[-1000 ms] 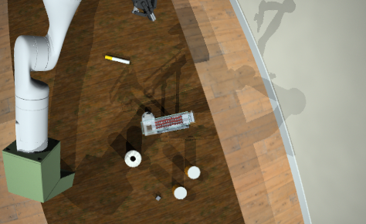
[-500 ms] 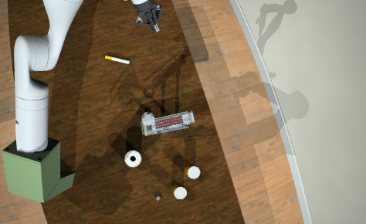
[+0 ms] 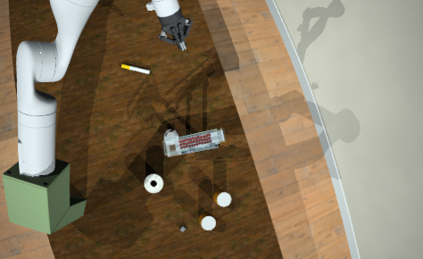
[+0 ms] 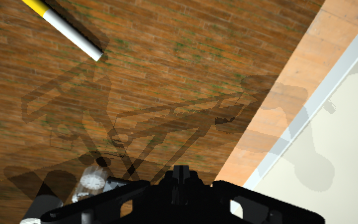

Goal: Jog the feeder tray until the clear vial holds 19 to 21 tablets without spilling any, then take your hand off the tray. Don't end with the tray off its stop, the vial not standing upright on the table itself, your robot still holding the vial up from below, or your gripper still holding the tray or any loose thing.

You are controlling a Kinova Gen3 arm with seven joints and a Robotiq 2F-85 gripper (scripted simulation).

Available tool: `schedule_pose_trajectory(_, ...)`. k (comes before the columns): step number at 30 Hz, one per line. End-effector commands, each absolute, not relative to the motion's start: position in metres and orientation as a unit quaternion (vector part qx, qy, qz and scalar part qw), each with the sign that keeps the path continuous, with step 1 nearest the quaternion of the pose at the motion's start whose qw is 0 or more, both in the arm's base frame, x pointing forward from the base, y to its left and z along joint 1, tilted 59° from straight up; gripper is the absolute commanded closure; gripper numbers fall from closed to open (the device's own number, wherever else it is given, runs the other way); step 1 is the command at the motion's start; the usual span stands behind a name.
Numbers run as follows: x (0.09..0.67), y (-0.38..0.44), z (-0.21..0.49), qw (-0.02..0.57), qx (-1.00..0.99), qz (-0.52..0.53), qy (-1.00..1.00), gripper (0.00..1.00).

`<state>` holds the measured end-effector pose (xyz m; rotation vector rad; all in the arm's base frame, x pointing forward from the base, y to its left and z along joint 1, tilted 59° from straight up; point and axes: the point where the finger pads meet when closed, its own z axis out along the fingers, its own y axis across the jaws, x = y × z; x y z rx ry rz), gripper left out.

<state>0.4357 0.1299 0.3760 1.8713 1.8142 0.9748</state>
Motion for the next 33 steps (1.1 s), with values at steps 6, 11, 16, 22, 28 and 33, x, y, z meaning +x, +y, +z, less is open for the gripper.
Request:
schedule_pose_trajectory(6,0.436,0.117,0.355,0.162,0.679,0.335,0.633,1.00)
schedule_pose_trajectory(11,0.435,0.107,0.336,0.147,0.694,0.325,0.626,1.00)
schedule_pose_trajectory(16,0.435,0.107,0.336,0.147,0.694,0.325,0.626,1.00)
schedule_pose_trajectory(22,0.433,0.098,0.317,0.132,0.707,0.316,0.618,1.00)
schedule_pose_trajectory(28,0.430,0.090,0.299,0.118,0.720,0.307,0.612,1.00)
schedule_pose_trajectory(33,0.430,0.090,0.299,0.118,0.720,0.307,0.612,1.00)
